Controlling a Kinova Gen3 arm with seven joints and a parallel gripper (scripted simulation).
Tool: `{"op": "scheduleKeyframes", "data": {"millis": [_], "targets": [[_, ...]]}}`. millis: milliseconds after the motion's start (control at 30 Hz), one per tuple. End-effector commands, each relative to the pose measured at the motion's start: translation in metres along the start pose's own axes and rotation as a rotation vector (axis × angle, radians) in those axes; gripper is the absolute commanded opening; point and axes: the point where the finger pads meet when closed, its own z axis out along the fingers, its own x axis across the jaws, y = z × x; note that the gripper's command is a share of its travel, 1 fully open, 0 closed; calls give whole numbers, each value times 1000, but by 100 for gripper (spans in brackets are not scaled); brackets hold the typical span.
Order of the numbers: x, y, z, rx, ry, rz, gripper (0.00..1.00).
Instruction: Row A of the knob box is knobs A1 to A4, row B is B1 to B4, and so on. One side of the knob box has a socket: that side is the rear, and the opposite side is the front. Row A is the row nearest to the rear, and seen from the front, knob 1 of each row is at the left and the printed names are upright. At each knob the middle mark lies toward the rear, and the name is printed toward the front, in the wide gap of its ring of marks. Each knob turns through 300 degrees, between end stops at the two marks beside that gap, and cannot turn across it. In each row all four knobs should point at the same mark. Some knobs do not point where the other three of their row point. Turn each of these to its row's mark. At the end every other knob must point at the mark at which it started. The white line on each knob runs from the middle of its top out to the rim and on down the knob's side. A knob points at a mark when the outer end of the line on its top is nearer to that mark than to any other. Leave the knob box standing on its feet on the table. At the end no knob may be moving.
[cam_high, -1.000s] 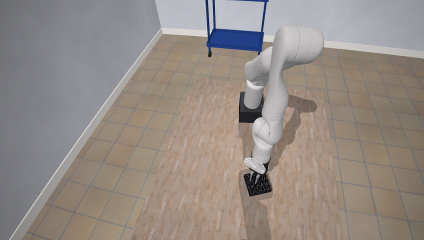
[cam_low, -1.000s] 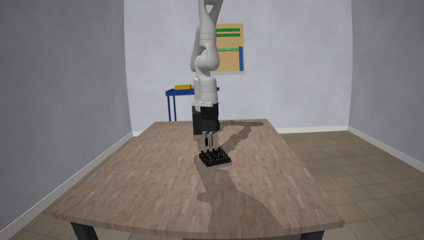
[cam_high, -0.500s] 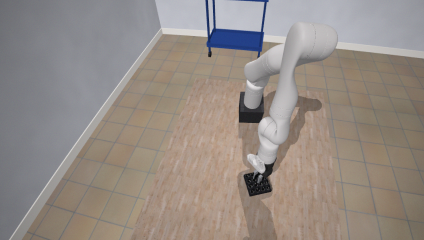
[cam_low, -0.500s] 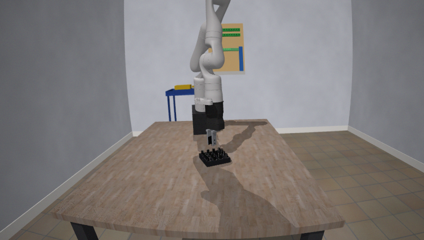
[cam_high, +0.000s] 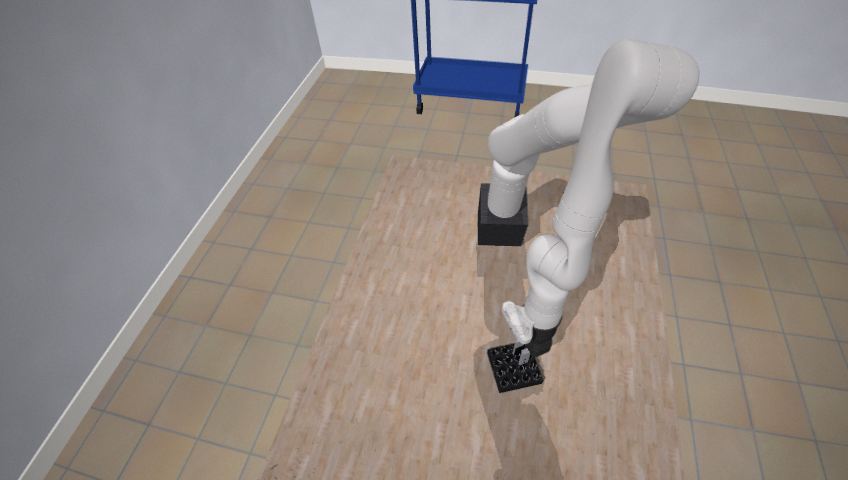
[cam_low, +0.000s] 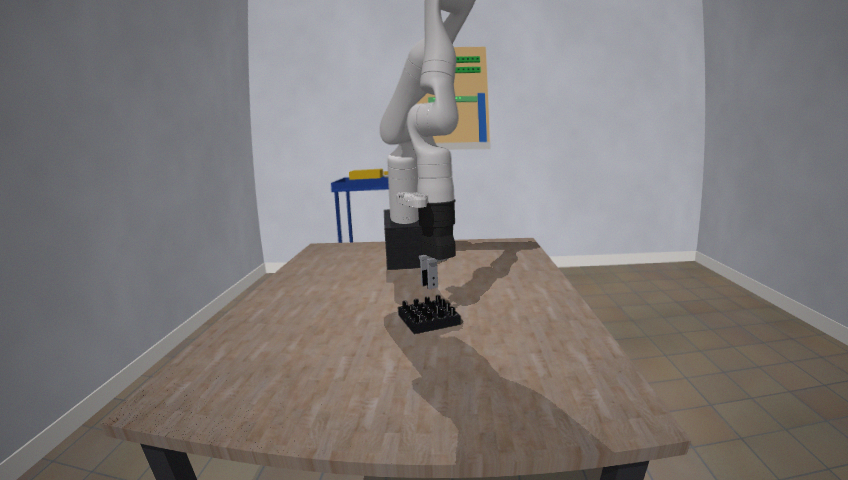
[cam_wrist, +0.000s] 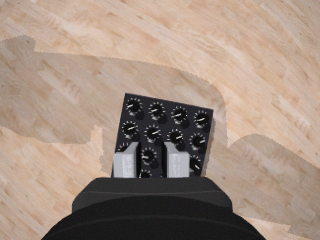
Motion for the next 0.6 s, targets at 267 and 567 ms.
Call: {"op": "scheduleKeyframes", "data": {"millis": [267, 567], "targets": [[-5, 11, -1, -1, 8, 100, 46], [-5, 12, -1, 0, 9, 131, 46]]}}
